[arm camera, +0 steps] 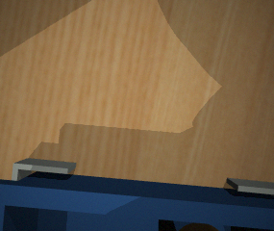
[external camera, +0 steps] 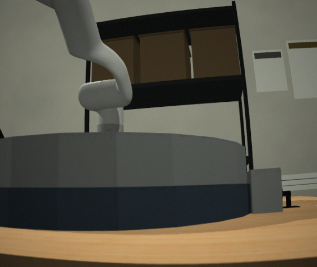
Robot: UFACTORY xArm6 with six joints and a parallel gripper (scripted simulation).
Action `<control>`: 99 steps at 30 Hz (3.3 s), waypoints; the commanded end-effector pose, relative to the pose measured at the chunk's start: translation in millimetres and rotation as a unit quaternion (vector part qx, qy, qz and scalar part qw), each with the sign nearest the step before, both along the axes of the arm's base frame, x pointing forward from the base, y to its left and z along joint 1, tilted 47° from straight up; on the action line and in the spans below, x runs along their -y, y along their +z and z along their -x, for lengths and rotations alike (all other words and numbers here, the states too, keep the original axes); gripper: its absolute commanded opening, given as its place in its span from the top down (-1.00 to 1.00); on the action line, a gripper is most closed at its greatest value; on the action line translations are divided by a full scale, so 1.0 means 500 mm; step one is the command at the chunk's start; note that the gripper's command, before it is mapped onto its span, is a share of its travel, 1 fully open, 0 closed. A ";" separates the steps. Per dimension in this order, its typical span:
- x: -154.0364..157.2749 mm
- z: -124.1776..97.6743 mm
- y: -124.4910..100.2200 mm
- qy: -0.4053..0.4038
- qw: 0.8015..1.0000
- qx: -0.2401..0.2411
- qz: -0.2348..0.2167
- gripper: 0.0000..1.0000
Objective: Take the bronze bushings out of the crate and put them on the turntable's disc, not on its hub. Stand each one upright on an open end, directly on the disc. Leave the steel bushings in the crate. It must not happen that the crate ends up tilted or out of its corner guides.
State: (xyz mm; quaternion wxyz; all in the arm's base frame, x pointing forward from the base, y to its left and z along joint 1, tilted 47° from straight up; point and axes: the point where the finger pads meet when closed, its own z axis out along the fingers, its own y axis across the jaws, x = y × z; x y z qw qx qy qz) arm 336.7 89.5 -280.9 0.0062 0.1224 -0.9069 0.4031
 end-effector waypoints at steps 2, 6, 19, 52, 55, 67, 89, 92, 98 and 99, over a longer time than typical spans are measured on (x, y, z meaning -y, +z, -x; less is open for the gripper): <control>-0.026 -0.001 0.021 0.001 1.000 0.002 -0.002 1.00; -0.050 0.002 0.044 0.001 1.000 0.002 -0.002 1.00; -0.125 0.012 0.113 0.001 1.000 0.002 -0.002 1.00; -0.160 0.015 0.154 0.001 1.000 0.002 -0.002 1.00; -0.149 0.012 0.166 0.001 1.000 0.002 -0.002 1.00; -0.045 -0.021 0.283 0.001 1.000 0.002 -0.002 1.00; 0.207 -0.101 0.564 0.001 1.000 0.002 -0.002 1.00; 0.214 -0.103 0.573 0.001 1.000 0.002 -0.002 1.00; 0.215 -0.104 0.574 0.001 1.000 0.002 -0.002 1.00; 0.215 -0.104 0.574 0.001 1.000 0.002 -0.002 1.00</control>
